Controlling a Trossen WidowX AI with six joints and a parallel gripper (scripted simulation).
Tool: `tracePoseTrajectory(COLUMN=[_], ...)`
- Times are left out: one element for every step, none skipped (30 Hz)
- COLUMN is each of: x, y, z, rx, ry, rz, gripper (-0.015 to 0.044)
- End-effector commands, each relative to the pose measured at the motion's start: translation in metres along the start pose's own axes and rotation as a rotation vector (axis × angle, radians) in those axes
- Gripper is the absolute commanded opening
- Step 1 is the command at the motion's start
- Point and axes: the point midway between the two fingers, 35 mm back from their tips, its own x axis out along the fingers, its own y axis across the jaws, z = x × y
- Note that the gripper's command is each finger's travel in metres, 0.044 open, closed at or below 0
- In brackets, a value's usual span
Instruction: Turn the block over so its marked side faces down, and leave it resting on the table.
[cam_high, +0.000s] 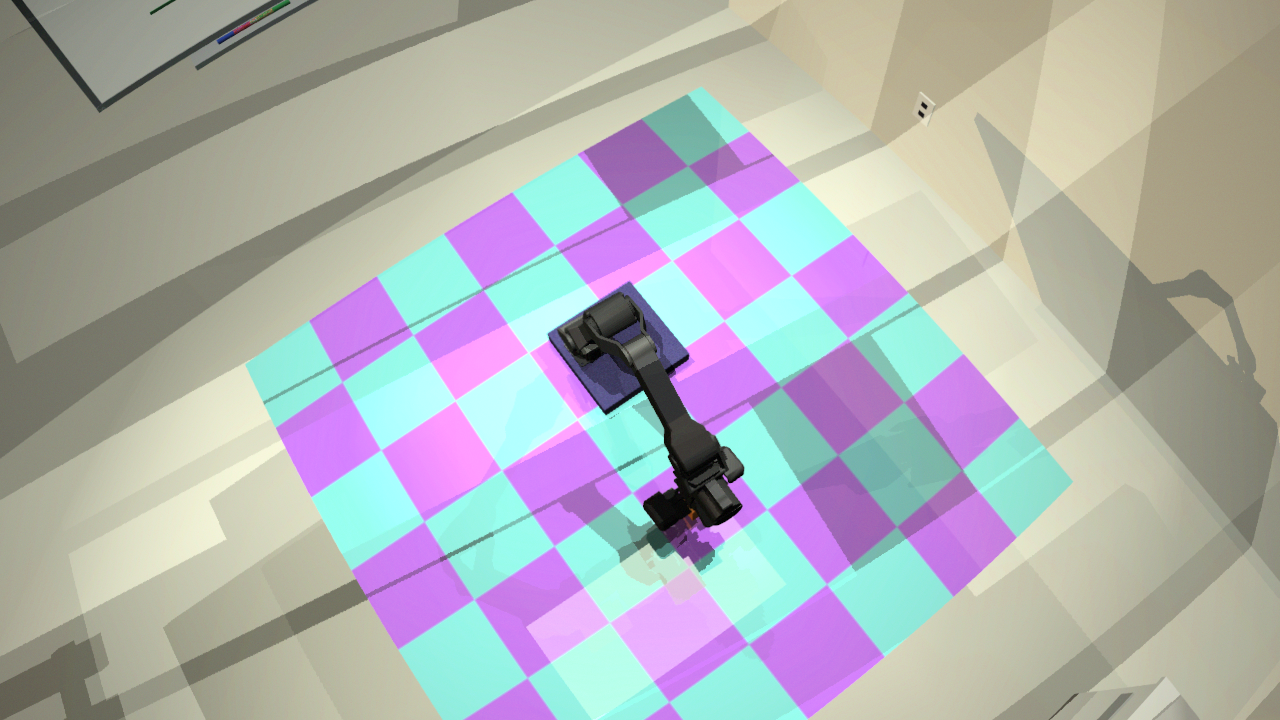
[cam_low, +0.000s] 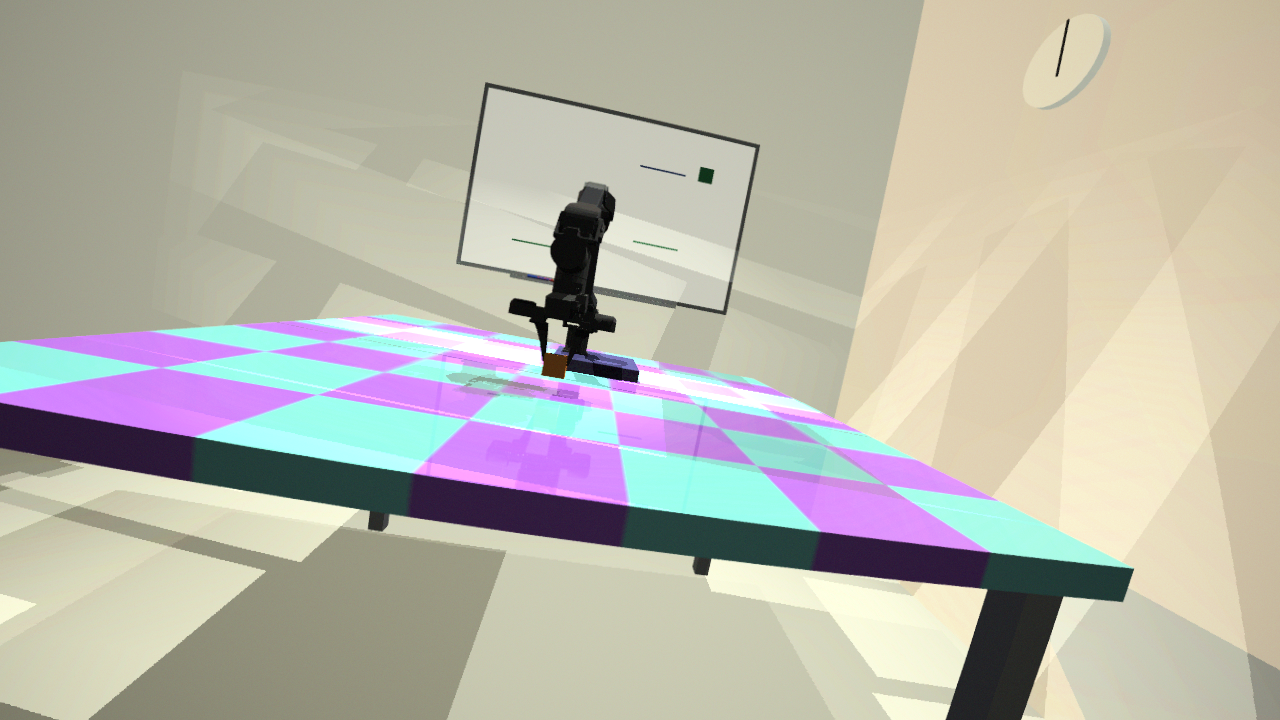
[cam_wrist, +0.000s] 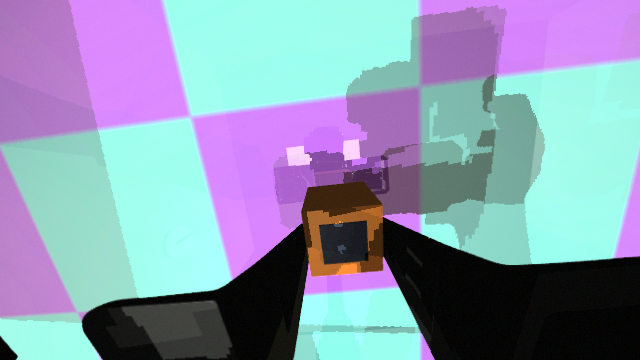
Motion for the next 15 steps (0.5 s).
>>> tracePoseTrajectory(x=[0.002, 0.0024, 0.0029, 0.0033, 0.0036, 0.004, 0.0043, 0.0046, 0.0048, 0.0051, 0.0053, 0.0055, 0.0056, 0.0057, 0.0058], y=[0.0003, 0.0003, 0.0003, 0.0003, 0.0003, 0.0003, 0.0002, 0.0002, 0.0002, 0.0002, 0.0002, 0.0002, 0.0002, 0.0002, 0.0002], z=[-0.0002, -0.0001, 0.0, 0.0, 0.0001, 0.0001, 0.0, 0.0, -0.0001, -0.0003, -0.0004, -0.0006, -0.0008, -0.0011, -0.0014], rx=[-0.003, -0.003, -0.002, -0.002, -0.002, -0.002, -0.002, -0.002, -0.002, -0.002, -0.002, -0.002, -0.002, -0.002, -0.002], ry=[-0.06, -0.074, -0.089, -0.103, -0.117, -0.132, -0.146, -0.161, -0.175, -0.189, -0.204, -0.218, -0.233, -0.247, -0.261], rz=[0.004, 0.004, 0.004, 0.004, 0.004, 0.004, 0.004, 0.004, 0.004, 0.004, 0.004, 0.004, 0.004, 0.004, 0.004], gripper=[0.0, 0.0, 0.0, 0.0, 0.0, 0.0, 0.0, 0.0, 0.0, 0.0, 0.0, 0.0, 0.0, 0.0, 0.0])
